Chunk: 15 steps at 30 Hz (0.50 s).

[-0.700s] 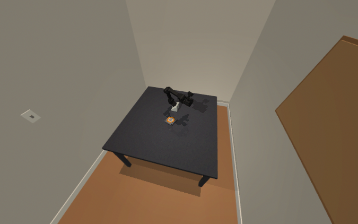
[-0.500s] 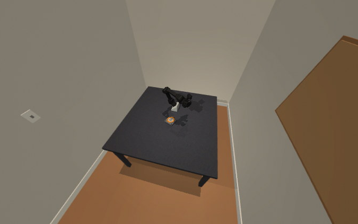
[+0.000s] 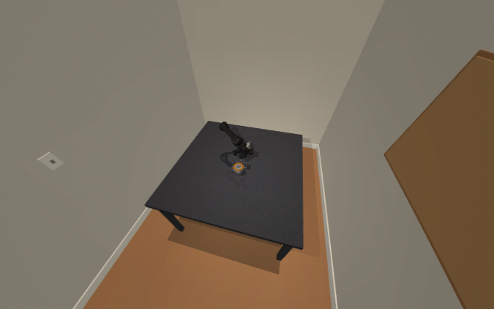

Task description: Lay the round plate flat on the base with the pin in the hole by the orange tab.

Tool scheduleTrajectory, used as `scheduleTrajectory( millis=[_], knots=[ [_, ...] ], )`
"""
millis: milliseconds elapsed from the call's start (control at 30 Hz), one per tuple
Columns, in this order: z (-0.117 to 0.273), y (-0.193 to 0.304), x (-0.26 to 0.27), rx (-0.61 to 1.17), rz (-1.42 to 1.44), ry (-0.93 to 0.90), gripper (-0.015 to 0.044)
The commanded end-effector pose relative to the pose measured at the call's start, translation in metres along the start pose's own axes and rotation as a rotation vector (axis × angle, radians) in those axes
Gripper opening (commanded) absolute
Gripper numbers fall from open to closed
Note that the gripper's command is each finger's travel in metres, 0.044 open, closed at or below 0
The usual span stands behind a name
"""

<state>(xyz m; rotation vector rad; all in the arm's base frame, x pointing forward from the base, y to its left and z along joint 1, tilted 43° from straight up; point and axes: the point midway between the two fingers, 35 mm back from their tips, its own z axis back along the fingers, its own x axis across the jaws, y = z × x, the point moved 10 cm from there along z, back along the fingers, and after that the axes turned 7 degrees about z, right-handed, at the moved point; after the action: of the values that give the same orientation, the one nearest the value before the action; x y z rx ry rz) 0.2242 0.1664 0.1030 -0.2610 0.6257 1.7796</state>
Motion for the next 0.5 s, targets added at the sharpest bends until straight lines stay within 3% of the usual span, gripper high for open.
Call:
scheduleTrajectory(
  millis=[0, 267, 467],
  knots=[
    [-0.007, 0.004, -0.030, -0.107, -0.147, 0.184, 0.0000],
    [-0.009, 0.002, -0.026, -0.113, -0.155, 0.194, 0.0000],
    [-0.034, -0.001, -0.031, -0.113, -0.155, 0.194, 0.0000]
  ],
)
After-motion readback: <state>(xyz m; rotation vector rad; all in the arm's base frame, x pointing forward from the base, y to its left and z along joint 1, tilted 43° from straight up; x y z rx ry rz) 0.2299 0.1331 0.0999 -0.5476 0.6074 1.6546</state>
